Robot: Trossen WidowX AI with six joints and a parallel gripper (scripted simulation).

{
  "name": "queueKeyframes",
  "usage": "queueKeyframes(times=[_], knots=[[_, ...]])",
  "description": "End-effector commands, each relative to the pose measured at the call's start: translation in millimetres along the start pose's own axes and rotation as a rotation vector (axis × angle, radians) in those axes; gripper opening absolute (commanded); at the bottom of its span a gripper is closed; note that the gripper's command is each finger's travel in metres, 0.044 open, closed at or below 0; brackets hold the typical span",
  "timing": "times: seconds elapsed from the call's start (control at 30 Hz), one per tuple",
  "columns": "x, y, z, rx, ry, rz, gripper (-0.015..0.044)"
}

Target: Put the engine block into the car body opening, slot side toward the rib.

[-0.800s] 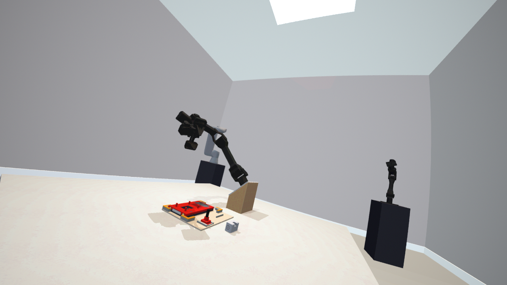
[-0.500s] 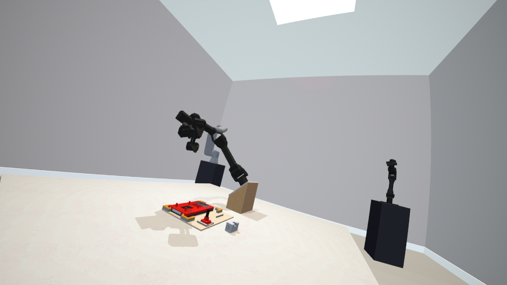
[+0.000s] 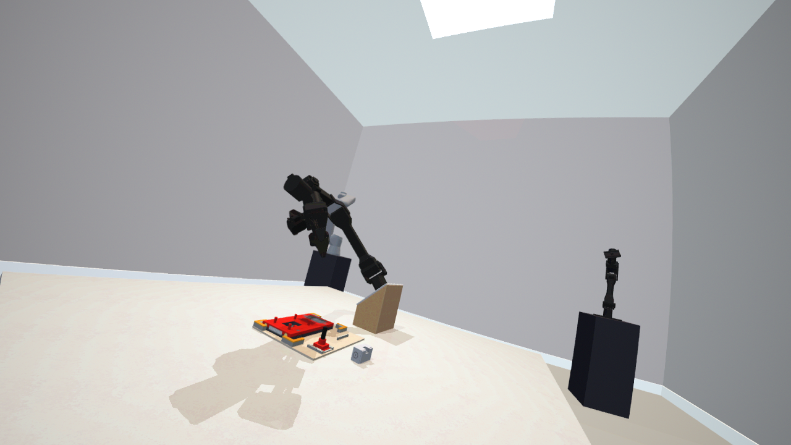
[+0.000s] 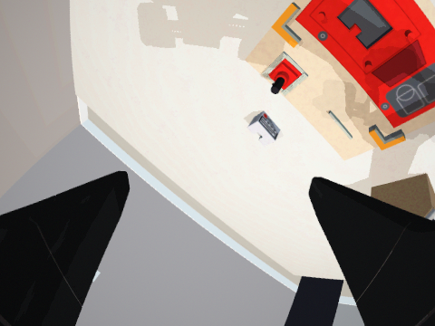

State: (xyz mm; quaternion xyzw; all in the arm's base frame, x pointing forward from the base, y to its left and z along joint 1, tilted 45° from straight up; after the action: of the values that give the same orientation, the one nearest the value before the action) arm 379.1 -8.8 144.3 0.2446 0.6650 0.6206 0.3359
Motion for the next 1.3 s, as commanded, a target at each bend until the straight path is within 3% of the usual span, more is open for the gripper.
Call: queueKeyframes(times=[0.0,0.4,0.87,1.17,1.27], knots=[[12.6,-31.2,8.5,0.096,-0.105,-0.01,0.044],[50.3,-112.2,20.8,0.327,-0.398,-0.16,0.044],[101.9,-194.9,12.0,0.443,-0.675,-0.512,0.044],[108.8,-202.0,8.0,0.441,-0.699,-0.555,0.044],[101.2,-221.7,-4.7,0.441,-0.699,-0.555,0.044]])
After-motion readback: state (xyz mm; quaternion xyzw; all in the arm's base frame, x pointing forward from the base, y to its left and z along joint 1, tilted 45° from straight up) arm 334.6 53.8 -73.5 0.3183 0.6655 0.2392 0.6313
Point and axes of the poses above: the point midway between the two fingers, 35 mm back from their tips, its own y axis back along the fingers, its own z axis across the jaws, x = y × z, the point moved 1 cm from there along y, back along the fingers, and after that the axes turned 12 degrees about y, right-handed, at the moved point
